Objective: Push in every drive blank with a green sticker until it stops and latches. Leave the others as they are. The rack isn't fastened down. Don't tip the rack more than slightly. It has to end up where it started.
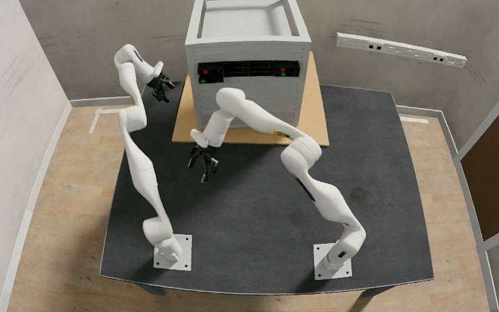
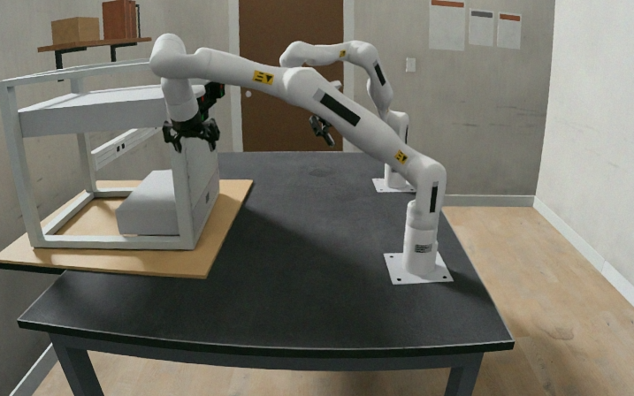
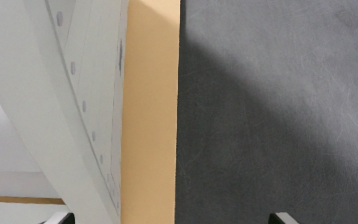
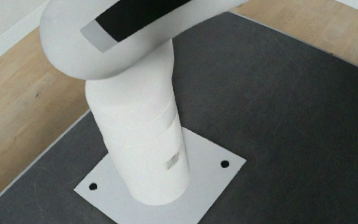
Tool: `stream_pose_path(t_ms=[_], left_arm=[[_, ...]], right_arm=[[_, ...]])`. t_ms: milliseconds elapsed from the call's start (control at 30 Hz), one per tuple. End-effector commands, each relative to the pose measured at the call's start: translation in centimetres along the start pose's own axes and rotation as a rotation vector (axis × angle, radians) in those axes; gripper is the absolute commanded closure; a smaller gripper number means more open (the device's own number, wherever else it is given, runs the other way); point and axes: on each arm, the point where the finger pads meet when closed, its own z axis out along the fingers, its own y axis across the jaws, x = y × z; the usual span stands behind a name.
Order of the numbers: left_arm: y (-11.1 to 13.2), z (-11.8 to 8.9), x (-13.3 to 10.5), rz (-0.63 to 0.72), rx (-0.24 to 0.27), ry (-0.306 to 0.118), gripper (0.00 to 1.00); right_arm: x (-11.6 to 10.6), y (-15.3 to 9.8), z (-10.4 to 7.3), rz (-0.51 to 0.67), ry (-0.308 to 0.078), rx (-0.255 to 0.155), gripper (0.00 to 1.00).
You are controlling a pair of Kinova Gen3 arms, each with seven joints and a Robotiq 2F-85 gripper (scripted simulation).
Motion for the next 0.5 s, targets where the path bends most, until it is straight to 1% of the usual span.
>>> stream_pose_path(t_ms=[0,100,200,300,400,467], left_arm=[[0.0,-0.1,0.1,0.002,0.002,0.000,0.002],[0.0,-0.1,0.1,0.002,0.002,0.000,0.002],[0.0,-0.1,0.1,0.002,0.002,0.000,0.002],[0.0,-0.1,0.1,0.002,0.002,0.000,0.002],[0.0,-0.1,0.1,0.002,0.002,0.000,0.002],[0.0,-0.1,0.1,0.002,0.002,0.000,0.002]], right_arm=[[-1.3,0.7,-1.1,0.005,-0.002,-0.021,0.002],[-3.4,1.7,-2.6,0.014,-0.006,-0.049,0.002],[-6.0,2.7,-4.4,0.026,-0.013,-0.083,0.002],[-9.3,3.7,-6.6,0.040,-0.023,-0.122,0.002],[-13.1,4.5,-9.2,0.057,-0.036,-0.166,0.002],[-13.1,4.5,-9.2,0.057,-0.036,-0.166,0.002]])
